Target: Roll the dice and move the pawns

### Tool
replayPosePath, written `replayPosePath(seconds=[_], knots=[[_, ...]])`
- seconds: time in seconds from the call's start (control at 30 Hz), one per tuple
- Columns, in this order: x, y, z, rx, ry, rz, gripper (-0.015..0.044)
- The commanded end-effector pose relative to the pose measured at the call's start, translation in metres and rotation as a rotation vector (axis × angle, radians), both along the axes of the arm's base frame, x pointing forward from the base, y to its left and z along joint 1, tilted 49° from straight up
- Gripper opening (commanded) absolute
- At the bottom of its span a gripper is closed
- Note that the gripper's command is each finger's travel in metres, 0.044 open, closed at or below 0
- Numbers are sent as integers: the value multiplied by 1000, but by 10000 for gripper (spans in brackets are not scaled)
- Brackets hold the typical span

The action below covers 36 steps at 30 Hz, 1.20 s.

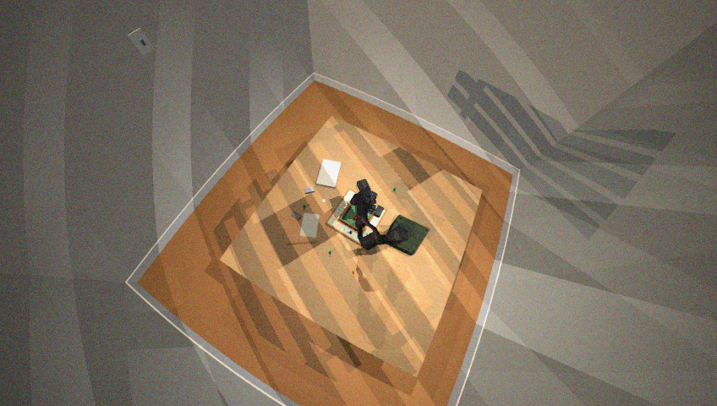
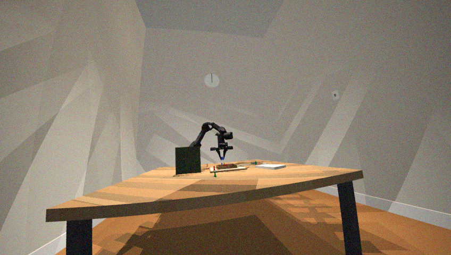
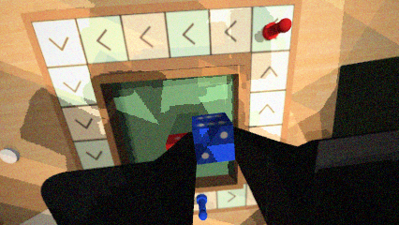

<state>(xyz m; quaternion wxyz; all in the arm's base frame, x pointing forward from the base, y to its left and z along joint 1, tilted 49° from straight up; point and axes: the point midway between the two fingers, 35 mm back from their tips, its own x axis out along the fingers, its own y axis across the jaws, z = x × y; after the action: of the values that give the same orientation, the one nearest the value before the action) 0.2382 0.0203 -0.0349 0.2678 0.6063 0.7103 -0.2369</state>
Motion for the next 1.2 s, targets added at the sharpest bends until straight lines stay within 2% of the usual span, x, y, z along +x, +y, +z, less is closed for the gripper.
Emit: replayPosePath(seconds=[0.0,0.4,0.8,0.97,1.17], knots=[[-3,1,-4,-45,19,14,0],[-13,5,-12,-435,32,92,0],[-13,6,-12,-799,-93,27,0],[-11,6,-11,-836,-117,9,0],[38,9,10,-836,-120,8,0]])
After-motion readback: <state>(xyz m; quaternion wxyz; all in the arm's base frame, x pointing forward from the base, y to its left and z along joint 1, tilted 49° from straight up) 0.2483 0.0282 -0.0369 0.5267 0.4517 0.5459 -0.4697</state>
